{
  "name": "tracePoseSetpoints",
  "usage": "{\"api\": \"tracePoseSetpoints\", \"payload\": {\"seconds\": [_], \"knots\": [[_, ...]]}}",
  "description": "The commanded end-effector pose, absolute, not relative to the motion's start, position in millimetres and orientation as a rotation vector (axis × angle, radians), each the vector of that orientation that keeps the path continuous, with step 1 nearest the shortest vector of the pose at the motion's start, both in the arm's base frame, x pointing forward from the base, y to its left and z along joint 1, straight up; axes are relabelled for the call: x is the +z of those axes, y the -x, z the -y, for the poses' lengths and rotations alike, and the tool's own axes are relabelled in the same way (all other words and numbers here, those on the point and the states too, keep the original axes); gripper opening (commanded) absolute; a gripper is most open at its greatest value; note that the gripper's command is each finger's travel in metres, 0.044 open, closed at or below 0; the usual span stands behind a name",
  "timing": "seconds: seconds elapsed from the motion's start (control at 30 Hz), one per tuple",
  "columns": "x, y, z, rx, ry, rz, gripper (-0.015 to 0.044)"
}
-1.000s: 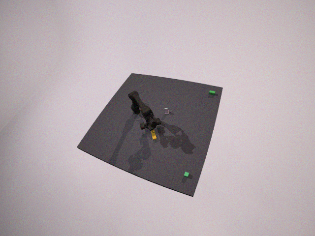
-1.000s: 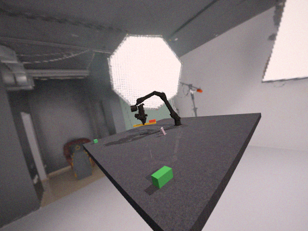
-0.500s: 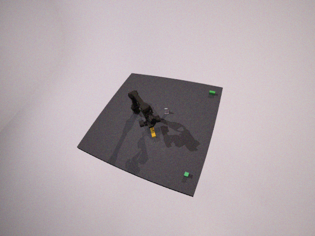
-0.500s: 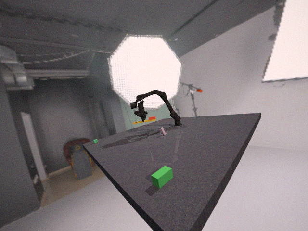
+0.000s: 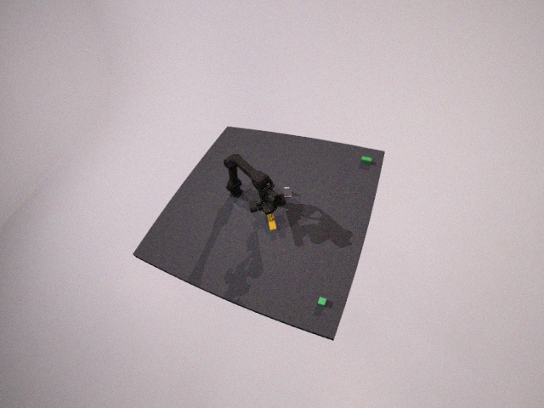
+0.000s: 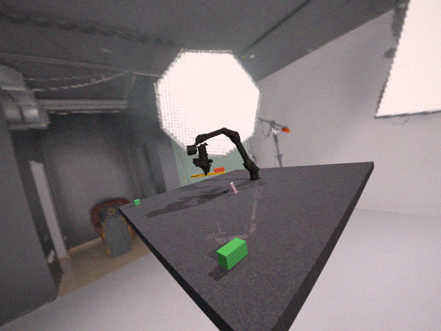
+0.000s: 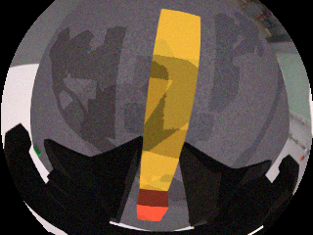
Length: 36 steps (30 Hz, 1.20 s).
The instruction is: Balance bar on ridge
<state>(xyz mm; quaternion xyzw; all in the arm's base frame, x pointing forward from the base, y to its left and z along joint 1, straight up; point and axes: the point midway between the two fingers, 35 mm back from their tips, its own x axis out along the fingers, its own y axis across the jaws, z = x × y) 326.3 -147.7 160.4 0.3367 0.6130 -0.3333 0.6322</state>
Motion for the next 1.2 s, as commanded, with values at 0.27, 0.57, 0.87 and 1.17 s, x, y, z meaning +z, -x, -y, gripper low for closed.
{"api": "tracePoseSetpoints", "payload": {"seconds": [0.27,0.57,0.87,1.17], "knots": [[161.4,-340.9,102.4,-0.806,-0.816,-1.385,0.0000],[161.6,-347.8,67.6,-0.835,-0.851,-1.373,0.0000],[161.7,-350.8,32.6,-0.865,-0.886,-1.361,0.0000],[161.9,-350.0,-2.4,-0.895,-0.921,-1.348,0.0000]]}}
